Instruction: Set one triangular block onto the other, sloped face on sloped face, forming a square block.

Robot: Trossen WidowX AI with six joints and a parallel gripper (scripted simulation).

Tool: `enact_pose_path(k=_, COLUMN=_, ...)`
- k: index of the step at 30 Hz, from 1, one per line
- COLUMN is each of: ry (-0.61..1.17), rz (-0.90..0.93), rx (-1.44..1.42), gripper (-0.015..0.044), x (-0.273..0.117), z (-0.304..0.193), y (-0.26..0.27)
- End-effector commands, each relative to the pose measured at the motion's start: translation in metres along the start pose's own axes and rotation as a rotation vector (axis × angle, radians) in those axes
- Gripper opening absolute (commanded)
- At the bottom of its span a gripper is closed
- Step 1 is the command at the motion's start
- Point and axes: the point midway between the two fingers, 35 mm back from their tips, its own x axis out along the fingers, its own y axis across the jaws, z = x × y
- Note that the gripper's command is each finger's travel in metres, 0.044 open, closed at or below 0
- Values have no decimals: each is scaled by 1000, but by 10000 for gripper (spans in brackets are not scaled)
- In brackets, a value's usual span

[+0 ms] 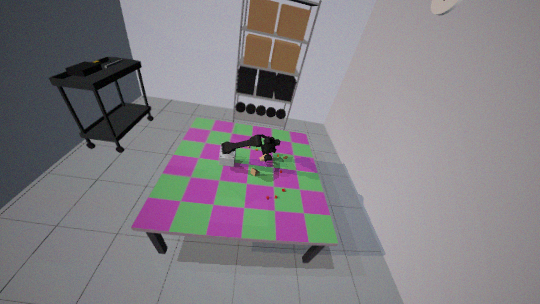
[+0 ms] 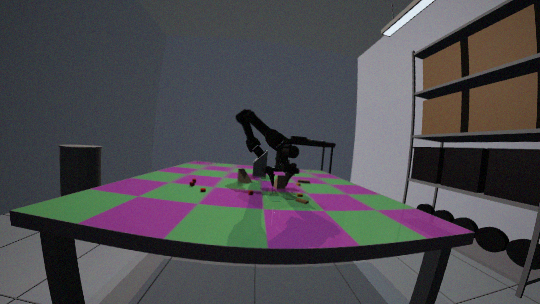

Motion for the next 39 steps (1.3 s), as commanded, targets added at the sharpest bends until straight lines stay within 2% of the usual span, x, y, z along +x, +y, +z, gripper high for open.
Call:
enact_pose_path(k=1, ry=-1, rz=-4, rx=-4, gripper=230, x=1, z=0, y=0)
enact_pose_path(k=2, ry=-1, rz=-4, rx=-4, gripper=204, x=1, z=0, y=0)
enact_pose_path(k=10, ry=-1, rz=-4, rx=-4, gripper=150, x=1, z=0, y=0)
enact_pose_path(k=16, ry=-2, rz=-3, rx=-3, gripper=0, x=-5, z=0, y=0)
enact_pose_path(k=22, ry=-1, rz=-1, rx=0, gripper=0, x=-29, z=0, y=0)
enact_pose_path(k=39, ry=0, rz=-3, rx=36, gripper=0, x=-27, z=0, y=0)
